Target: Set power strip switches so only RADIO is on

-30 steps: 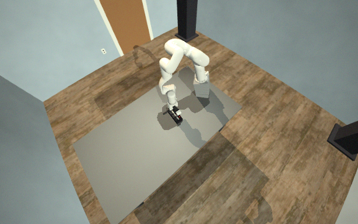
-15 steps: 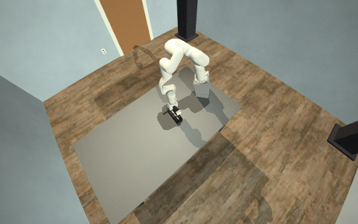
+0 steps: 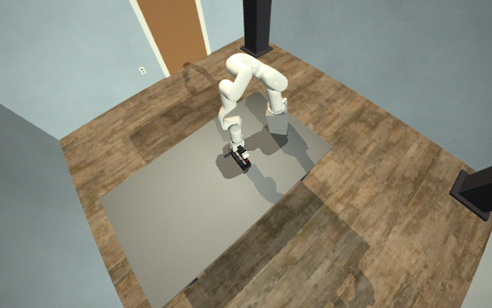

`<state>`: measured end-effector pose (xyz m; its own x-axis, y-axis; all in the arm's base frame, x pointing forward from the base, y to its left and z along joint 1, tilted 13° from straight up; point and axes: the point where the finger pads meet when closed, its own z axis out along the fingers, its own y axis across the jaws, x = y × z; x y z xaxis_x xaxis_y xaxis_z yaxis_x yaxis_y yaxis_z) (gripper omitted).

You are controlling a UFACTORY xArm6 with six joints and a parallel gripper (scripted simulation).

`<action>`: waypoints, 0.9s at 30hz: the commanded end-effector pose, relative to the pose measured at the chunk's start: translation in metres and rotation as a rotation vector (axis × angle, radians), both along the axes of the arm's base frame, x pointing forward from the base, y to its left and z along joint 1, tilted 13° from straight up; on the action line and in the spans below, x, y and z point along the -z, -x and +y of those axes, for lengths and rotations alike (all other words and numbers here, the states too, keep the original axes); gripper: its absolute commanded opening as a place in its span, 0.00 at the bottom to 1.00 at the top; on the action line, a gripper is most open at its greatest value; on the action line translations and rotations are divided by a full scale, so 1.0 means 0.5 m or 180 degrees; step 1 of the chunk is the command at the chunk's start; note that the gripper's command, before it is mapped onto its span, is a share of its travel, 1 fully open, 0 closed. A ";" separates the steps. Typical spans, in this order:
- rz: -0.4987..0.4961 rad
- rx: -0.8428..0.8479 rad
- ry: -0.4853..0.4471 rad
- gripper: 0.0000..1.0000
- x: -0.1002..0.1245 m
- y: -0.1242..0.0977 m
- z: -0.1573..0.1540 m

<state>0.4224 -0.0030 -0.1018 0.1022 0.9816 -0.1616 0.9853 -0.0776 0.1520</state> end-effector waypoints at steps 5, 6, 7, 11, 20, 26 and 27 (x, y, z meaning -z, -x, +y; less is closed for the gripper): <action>-0.0009 -0.0001 -0.0001 0.00 0.002 -0.003 0.000; -0.0009 -0.0001 -0.0001 0.00 0.002 -0.003 0.000; -0.0009 -0.0001 -0.0001 0.00 0.003 -0.003 0.000; -0.0009 -0.0001 -0.0001 0.00 0.007 -0.004 -0.001; -0.0009 -0.0001 -0.0001 0.00 0.014 -0.005 -0.002; -0.0009 -0.0001 -0.0001 0.00 0.015 -0.005 -0.003; -0.0009 -0.0001 -0.0001 0.00 0.015 -0.005 -0.003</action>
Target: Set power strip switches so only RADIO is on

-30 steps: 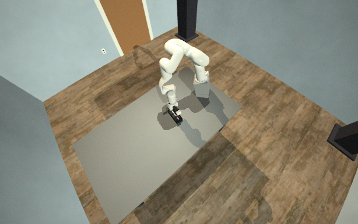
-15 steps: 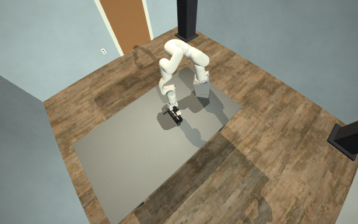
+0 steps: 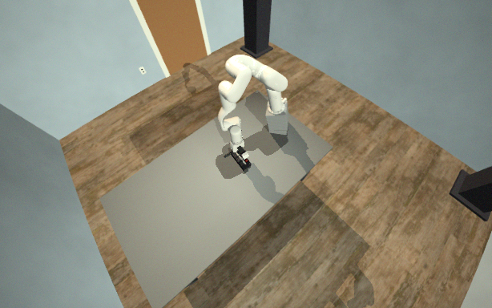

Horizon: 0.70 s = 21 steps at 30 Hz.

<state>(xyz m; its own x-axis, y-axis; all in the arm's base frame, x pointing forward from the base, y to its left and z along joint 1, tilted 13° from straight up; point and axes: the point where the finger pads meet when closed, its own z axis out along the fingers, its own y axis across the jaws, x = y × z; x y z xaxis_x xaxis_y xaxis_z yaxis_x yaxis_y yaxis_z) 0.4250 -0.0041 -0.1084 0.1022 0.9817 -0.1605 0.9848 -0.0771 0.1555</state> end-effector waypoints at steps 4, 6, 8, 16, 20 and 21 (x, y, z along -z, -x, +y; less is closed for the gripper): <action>0.0002 0.0001 0.0001 0.00 0.002 0.000 0.000; 0.0002 0.0001 0.0001 0.00 0.002 0.000 0.000; 0.0002 0.0001 0.0001 0.00 0.002 0.000 0.000; 0.0002 0.0001 0.0001 0.00 0.001 0.000 0.000; 0.0002 0.0001 0.0001 0.00 -0.007 0.002 0.001; 0.0002 0.0001 0.0001 0.00 -0.011 0.002 0.002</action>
